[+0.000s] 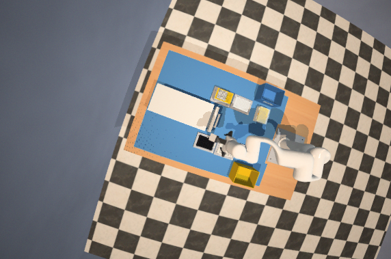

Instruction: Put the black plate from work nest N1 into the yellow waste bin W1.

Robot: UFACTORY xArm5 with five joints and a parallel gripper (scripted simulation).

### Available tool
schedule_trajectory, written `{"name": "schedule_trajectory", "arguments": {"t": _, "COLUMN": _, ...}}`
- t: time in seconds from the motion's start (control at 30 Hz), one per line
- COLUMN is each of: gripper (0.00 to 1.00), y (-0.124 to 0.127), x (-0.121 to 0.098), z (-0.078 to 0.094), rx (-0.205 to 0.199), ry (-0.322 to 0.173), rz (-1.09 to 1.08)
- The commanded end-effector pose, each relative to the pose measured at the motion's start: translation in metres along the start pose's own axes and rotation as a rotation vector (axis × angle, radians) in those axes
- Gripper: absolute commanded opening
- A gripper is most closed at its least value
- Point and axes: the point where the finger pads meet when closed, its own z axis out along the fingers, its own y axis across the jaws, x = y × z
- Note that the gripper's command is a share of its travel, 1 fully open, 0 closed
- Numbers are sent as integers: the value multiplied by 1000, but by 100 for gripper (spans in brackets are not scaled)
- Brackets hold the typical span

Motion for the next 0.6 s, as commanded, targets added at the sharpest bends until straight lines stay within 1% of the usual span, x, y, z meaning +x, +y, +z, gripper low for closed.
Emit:
{"name": "schedule_trajectory", "arguments": {"t": 0.0, "gripper": 100, "y": -16, "x": 21, "z": 6, "rx": 0, "ry": 0, "rz": 0}}
{"name": "schedule_trajectory", "arguments": {"t": 0.2, "gripper": 100, "y": -34, "x": 42, "z": 15, "rx": 0, "ry": 0, "rz": 0}}
{"name": "schedule_trajectory", "arguments": {"t": 0.27, "gripper": 100, "y": -34, "x": 42, "z": 15, "rx": 0, "ry": 0, "rz": 0}}
{"name": "schedule_trajectory", "arguments": {"t": 0.57, "gripper": 100, "y": -62, "x": 75, "z": 29, "rx": -1, "ry": 0, "rz": 0}}
